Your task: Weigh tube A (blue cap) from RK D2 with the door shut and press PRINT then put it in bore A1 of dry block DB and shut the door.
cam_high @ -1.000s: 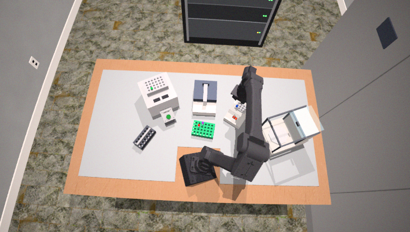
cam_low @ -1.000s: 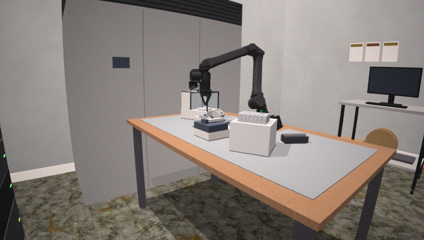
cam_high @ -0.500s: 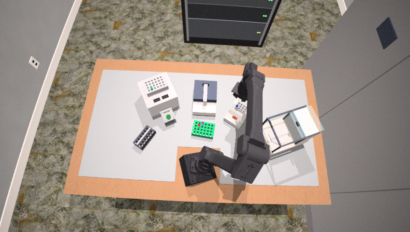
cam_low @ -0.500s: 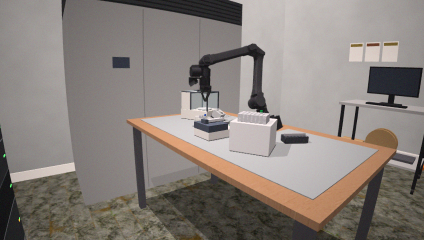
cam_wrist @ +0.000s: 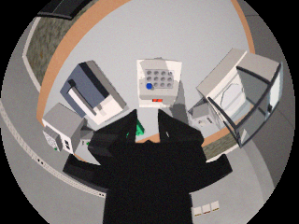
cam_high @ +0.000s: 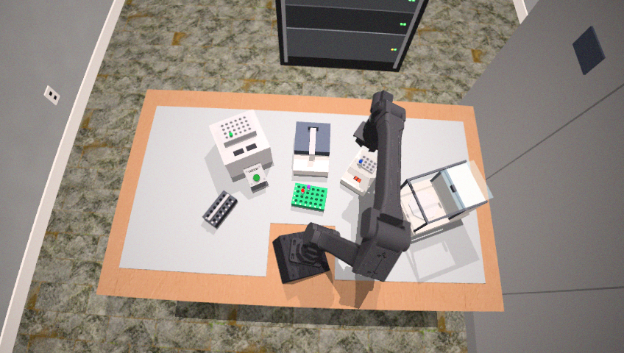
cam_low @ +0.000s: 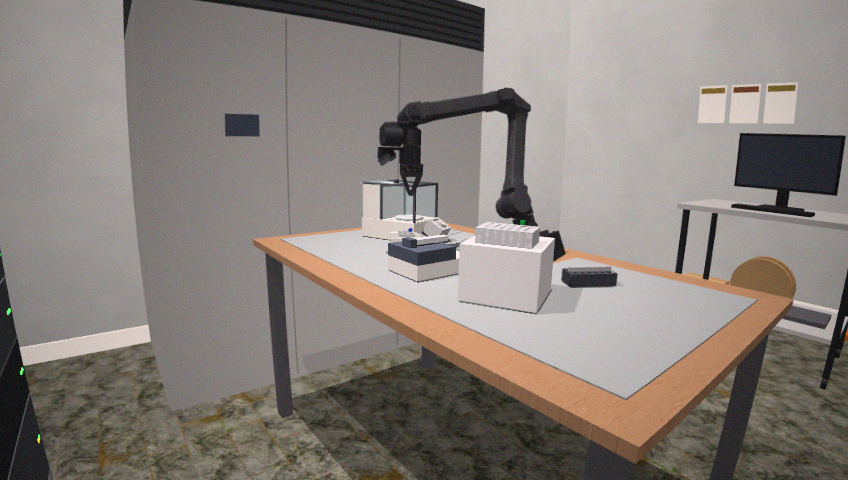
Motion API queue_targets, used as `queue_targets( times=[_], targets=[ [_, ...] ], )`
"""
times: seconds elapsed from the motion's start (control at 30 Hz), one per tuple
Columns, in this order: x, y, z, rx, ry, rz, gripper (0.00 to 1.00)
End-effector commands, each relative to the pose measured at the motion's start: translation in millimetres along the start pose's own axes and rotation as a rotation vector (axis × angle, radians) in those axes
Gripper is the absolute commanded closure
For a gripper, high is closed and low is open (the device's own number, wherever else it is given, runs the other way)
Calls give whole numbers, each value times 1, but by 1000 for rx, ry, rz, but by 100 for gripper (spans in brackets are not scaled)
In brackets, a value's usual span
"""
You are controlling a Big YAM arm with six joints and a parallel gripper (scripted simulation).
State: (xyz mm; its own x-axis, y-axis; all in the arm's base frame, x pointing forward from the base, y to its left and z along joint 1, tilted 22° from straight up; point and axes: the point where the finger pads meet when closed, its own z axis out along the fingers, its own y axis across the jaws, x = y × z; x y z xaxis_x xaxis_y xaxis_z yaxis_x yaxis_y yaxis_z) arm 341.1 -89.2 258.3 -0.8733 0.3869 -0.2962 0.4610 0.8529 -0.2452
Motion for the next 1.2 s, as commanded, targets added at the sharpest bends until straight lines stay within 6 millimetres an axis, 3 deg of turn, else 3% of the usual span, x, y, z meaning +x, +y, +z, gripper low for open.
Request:
queue_targets(
  times=[0.0,0.03,0.27,0.5,0.6,0.87,1.17],
  targets=[
    [-15,1,-25,-15,-49,22,70],
    [-11,3,-15,-4,-21,15,70],
    [-14,1,-39,-17,-52,24,70],
    [-14,1,-50,-17,-50,23,70],
    [-10,2,-45,-9,-32,19,70],
    [-13,1,-65,-18,-49,23,70],
    [-10,2,-72,-13,-36,20,70]
  ],
)
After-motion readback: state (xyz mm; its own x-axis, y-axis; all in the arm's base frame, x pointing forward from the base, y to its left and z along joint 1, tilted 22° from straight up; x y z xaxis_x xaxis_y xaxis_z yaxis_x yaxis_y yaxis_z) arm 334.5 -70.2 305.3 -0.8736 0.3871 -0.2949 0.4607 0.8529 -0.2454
